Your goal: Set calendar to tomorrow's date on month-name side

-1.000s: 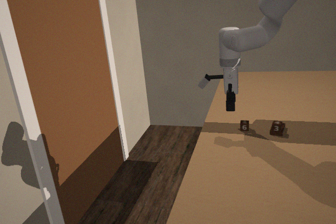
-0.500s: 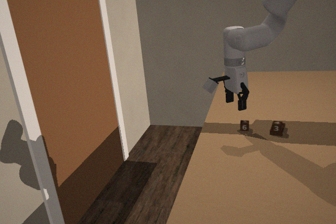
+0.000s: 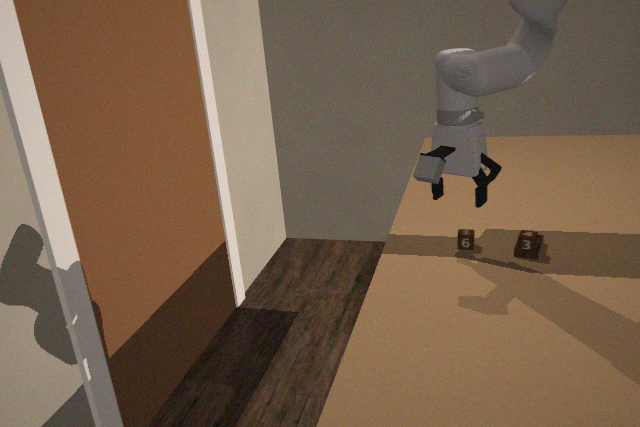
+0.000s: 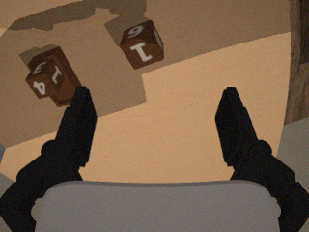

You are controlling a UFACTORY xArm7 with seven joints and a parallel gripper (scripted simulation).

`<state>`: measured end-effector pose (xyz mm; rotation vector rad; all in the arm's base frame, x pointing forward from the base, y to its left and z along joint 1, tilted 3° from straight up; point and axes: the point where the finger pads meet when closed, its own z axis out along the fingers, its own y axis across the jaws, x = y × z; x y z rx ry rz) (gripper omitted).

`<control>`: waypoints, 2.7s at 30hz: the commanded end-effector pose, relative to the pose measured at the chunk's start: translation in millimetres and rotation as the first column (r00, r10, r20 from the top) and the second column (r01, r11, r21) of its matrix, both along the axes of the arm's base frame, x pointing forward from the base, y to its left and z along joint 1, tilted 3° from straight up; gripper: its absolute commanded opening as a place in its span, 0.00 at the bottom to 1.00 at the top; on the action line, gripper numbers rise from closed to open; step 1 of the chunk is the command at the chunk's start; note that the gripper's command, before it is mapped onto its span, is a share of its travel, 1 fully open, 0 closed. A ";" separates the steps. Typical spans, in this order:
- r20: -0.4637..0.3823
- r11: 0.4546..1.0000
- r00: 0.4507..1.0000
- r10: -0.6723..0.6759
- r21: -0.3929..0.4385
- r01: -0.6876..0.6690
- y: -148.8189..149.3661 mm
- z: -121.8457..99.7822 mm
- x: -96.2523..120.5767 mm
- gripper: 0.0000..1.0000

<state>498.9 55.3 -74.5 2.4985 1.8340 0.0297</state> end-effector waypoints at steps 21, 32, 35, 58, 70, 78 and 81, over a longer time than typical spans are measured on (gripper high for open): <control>0.004 0.914 0.914 0.405 -0.009 -0.405 1.1 2.5 -13.0 0.49; 0.004 0.914 0.914 0.405 -0.009 -0.405 1.1 2.5 -13.0 0.49; 0.004 0.914 0.914 0.405 -0.009 -0.405 1.1 2.5 -13.0 0.49; 0.004 0.914 0.914 0.405 -0.009 -0.405 1.1 1.2 -12.9 0.49; 0.005 0.914 0.914 0.405 -0.009 -0.405 0.8 -7.1 -12.6 0.49; 0.005 0.914 0.914 0.405 -0.009 -0.405 0.4 -19.0 -12.2 0.49; 0.005 0.914 0.914 0.405 -0.009 -0.405 0.2 -24.0 -12.1 0.49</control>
